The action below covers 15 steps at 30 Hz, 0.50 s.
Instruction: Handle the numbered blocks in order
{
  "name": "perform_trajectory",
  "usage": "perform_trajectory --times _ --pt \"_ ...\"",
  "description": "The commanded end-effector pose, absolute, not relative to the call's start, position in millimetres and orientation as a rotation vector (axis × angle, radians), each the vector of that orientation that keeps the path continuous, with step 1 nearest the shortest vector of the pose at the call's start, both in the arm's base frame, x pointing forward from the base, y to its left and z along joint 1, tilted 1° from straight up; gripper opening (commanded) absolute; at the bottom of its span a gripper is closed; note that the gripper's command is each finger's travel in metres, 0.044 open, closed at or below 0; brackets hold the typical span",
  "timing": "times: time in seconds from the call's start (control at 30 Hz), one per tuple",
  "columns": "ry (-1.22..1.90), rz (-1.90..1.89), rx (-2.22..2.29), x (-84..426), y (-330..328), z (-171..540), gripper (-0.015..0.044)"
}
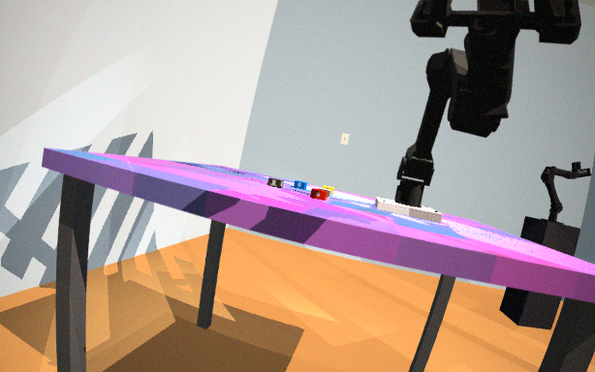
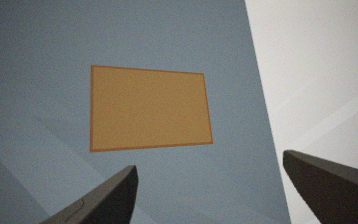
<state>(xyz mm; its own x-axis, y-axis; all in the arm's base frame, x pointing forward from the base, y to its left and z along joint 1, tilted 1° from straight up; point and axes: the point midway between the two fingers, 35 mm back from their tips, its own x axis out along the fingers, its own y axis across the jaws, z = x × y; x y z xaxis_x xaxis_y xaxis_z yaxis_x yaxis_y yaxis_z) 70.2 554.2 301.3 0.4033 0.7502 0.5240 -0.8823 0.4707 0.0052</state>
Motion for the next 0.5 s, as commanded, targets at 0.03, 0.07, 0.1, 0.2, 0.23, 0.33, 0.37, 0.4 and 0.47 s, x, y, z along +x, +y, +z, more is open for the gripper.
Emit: perform_trajectory --times 0.03,0.07,0.1,0.2,0.23,0.33,0.37,0.4,0.47 --pt "-0.483 1.031 0.263 87 555 299 0.0400" --pt "-0.469 1.006 0.214 108 554 297 0.0400" --pt "-0.449 0.974 0.156 134 552 293 0.0400" --pt "-0.405 0.916 0.054 182 544 286 0.0400" --pt "-0.386 0.893 0.016 201 539 283 0.0400" --pt "-0.314 0.818 -0.101 259 517 272 0.0400" --pt "-0.287 0.792 -0.137 278 508 268 0.0400" --pt "-0.258 0.767 -0.172 296 498 264 0.0400" --pt "-0.199 0.717 -0.238 331 475 256 0.0400"
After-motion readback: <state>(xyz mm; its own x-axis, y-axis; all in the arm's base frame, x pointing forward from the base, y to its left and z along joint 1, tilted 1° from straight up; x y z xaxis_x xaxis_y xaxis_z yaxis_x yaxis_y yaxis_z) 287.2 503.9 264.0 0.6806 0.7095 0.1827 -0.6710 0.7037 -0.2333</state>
